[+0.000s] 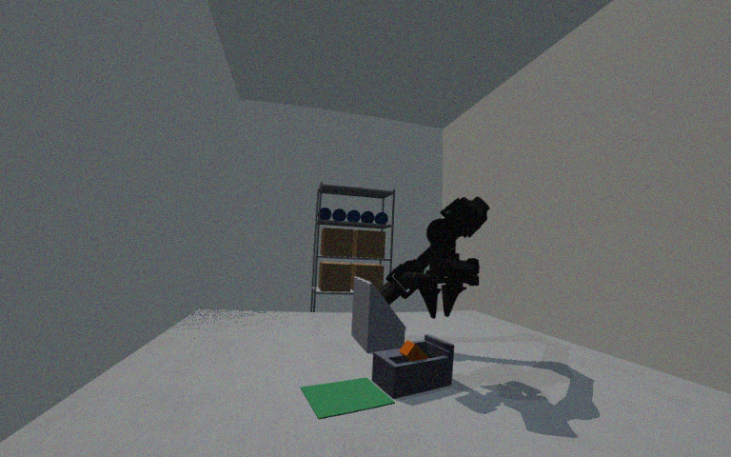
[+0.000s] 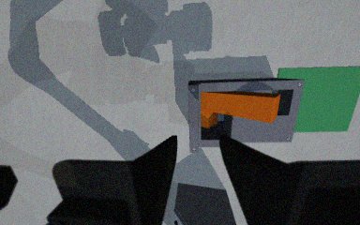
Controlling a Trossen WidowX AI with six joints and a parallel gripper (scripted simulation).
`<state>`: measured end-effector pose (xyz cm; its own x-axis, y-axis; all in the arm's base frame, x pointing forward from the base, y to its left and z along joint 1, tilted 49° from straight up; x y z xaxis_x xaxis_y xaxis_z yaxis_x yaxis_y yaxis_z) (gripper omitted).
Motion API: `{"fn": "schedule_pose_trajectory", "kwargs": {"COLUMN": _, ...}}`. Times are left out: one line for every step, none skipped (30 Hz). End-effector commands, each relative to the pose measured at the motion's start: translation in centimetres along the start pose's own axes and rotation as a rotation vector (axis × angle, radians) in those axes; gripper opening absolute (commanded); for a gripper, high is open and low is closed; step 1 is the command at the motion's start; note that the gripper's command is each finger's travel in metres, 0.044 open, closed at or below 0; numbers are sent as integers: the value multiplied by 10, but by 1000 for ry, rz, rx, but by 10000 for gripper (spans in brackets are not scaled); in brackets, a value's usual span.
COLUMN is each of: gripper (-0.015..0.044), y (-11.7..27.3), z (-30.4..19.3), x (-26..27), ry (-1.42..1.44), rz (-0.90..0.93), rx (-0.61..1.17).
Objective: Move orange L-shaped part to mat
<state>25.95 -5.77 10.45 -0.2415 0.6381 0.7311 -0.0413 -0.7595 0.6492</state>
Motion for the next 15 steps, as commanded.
{"fn": "schedule_pose_trajectory", "kwargs": {"gripper": 180, "y": 0, "z": 0, "x": 0, "ry": -2, "rz": 0, "rx": -1}}
{"fn": "schedule_pose_trajectory", "kwargs": {"gripper": 180, "y": 0, "z": 0, "x": 0, "ry": -2, "rz": 0, "rx": -1}}
{"fn": "schedule_pose_trajectory", "kwargs": {"gripper": 180, "y": 0, "z": 0, "x": 0, "ry": -2, "rz": 0, "rx": -1}}
{"fn": "schedule_pose_trajectory", "kwargs": {"gripper": 180, "y": 0, "z": 0, "x": 0, "ry": -2, "rz": 0, "rx": -1}}
{"fn": "schedule_pose_trajectory", "kwargs": {"gripper": 180, "y": 0, "z": 0, "x": 0, "ry": -2, "rz": 0, "rx": -1}}
{"fn": "schedule_pose_trajectory", "kwargs": {"gripper": 180, "y": 0, "z": 0, "x": 0, "ry": -2, "rz": 0, "rx": -1}}
{"fn": "schedule_pose_trajectory", "kwargs": {"gripper": 180, "y": 0, "z": 0, "x": 0, "ry": -2, "rz": 0, "rx": -1}}
{"fn": "schedule_pose_trajectory", "kwargs": {"gripper": 180, "y": 0, "z": 0, "x": 0, "ry": -2, "rz": 0, "rx": -1}}
{"fn": "schedule_pose_trajectory", "kwargs": {"gripper": 180, "y": 0, "z": 0, "x": 0, "ry": -2, "rz": 0, "rx": -1}}
{"fn": "schedule_pose_trajectory", "kwargs": {"gripper": 180, "y": 0, "z": 0, "x": 0, "ry": -2, "rz": 0, "rx": -1}}
{"fn": "schedule_pose_trajectory", "kwargs": {"gripper": 180, "y": 0, "z": 0, "x": 0, "ry": -2, "rz": 0, "rx": -1}}
{"fn": "schedule_pose_trajectory", "kwargs": {"gripper": 180, "y": 0, "z": 0, "x": 0, "ry": -2, "rz": 0, "rx": -1}}
{"fn": "schedule_pose_trajectory", "kwargs": {"gripper": 180, "y": 0, "z": 0, "x": 0, "ry": -2, "rz": 0, "rx": -1}}
{"fn": "schedule_pose_trajectory", "kwargs": {"gripper": 180, "y": 0, "z": 0, "x": 0, "ry": -2, "rz": 0, "rx": -1}}
{"fn": "schedule_pose_trajectory", "kwargs": {"gripper": 206, "y": 0, "z": 0, "x": -1, "ry": -18, "rz": 0, "rx": -1}}
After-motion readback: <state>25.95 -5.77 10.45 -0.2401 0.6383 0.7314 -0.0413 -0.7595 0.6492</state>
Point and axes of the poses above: the point midway between the two fingers, 35 mm back from their tips, its own y axis back along the fingers, its own x axis across the jaws, z = x × y, the point moved 6 cm from there along y, back along the fingers, and after that the axes turned 6 degrees about y, right-handed, at the moved point
